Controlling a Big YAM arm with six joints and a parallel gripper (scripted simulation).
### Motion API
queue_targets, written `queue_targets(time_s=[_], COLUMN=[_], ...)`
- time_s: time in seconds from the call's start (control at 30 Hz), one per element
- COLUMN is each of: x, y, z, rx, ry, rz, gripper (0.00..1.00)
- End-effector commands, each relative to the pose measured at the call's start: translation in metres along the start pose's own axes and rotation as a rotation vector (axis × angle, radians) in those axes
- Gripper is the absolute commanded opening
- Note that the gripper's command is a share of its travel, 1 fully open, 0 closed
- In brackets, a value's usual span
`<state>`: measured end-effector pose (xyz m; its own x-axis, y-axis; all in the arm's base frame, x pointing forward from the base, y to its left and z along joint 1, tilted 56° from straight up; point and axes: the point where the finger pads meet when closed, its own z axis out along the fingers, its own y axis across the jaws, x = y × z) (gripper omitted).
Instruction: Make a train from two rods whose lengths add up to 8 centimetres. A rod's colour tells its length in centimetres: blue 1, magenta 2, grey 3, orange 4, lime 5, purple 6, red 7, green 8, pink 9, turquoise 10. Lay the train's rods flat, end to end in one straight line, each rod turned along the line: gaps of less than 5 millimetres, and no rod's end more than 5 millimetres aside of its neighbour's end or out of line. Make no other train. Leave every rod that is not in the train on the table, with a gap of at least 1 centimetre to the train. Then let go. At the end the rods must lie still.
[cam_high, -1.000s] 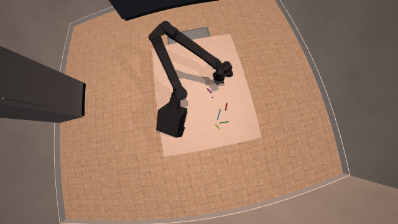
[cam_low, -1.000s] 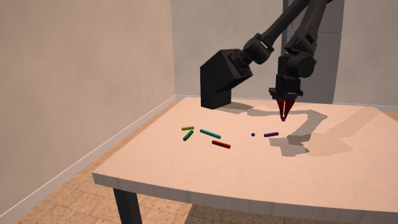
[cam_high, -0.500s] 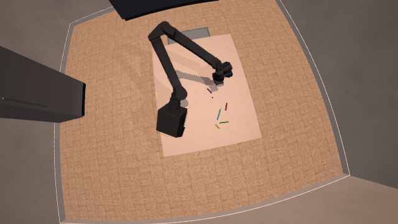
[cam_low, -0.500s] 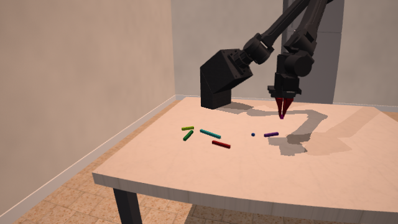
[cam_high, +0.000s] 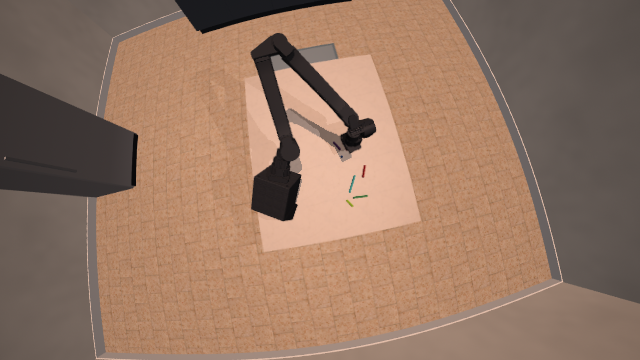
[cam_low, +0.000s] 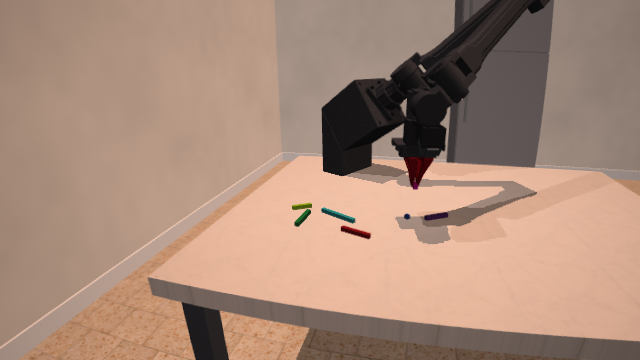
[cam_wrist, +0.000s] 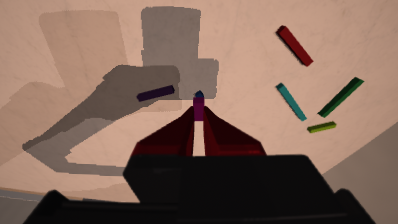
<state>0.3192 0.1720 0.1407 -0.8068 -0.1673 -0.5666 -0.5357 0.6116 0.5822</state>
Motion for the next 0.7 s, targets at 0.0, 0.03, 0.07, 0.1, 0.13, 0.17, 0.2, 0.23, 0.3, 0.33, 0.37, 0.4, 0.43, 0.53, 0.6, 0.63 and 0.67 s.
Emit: queue_targets(time_s=[0.0,0.03,0.07,0.1,0.13,0.17,0.2,0.23,0.3,0.33,0.37,0.4,0.43,0.53,0.6,0.63,0.67], x=[-0.023,-0.023,-0.001,0.007,0.014,0.021,0.021,0.028,0.034,0.034,0.035,0.018,0.018,0.040,0.040,0.044,0.047], y=[0.016,0.016,-0.013,-0.023,-0.033,-0.042,-0.042,-0.049,-0.056,-0.056,-0.052,-0.043,-0.043,-0.061,-0.061,-0.065,-0.068], z=[-0.007,-0.007,-0.004,-0.003,-0.004,-0.004,-0.004,-0.004,-0.005,-0.005,-0.002,-0.006,-0.006,-0.005,-0.005,-0.006,-0.006], rx=[-0.011,-0.011,0.004,0.004,0.003,0.003,0.003,0.002,0.001,0.001,-0.008,-0.006,-0.006,0.001,0.001,0.000,0.000], ry=[-0.040,-0.040,-0.023,-0.023,-0.024,-0.026,-0.026,-0.029,-0.032,-0.032,-0.024,-0.045,-0.045,-0.035,-0.035,-0.036,-0.040], rz=[-0.138,-0.138,-0.136,-0.186,-0.235,-0.282,-0.282,-0.324,-0.361,-0.361,-0.367,-0.416,-0.416,-0.392,-0.392,-0.415,-0.435], gripper=[0.04,0.04,0.04,0.04,0.04,0.04,0.04,0.04,0.04,0.04,0.04,0.04,0.04,0.04,0.04,0.04,0.04])
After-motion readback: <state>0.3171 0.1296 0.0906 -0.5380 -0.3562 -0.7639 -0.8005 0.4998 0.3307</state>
